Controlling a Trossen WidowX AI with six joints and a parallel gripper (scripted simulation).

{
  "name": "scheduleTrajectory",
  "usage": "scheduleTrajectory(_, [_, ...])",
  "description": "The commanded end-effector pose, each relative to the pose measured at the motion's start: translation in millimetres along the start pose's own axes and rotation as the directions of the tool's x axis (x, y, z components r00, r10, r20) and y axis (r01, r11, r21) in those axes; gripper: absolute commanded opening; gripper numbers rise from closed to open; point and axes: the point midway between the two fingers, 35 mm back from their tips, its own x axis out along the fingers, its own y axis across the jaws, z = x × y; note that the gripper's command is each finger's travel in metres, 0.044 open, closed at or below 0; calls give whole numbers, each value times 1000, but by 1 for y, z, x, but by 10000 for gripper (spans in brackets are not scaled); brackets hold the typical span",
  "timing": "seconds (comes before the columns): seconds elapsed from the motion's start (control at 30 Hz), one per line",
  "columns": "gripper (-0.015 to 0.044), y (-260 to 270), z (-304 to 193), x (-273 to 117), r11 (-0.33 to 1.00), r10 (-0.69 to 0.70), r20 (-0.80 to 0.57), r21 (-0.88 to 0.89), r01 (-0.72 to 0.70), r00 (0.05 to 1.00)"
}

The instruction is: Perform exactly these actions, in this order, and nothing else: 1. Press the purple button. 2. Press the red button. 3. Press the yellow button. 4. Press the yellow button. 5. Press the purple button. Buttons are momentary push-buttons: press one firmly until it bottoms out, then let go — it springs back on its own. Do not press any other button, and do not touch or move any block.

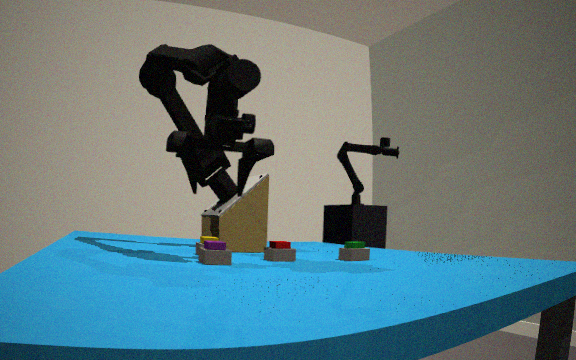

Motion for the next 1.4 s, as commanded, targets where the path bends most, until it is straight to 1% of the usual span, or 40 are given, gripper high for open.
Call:
scheduleTrajectory(0.0, [269, -1, -6, 45, 1000, -8, -24, -12, 8, 1000])
scheduleTrajectory(0.07, [216, -1, -7, 54, 1000, -10, -24, -12, 10, 1000])
scheduleTrajectory(0.3, [32, -1, -7, 54, 1000, -10, -24, -12, 10, 1000])
scheduleTrajectory(0.33, [20, -1, -7, 54, 1000, -10, -24, -12, 10, 1000])
scheduleTrajectory(0.77, [20, -1, -7, 55, 1000, -10, -24, -12, 9, 1000])
scheduleTrajectory(1.37, [20, -2, -8, 84, 1000, -11, -24, -12, 11, 1000])
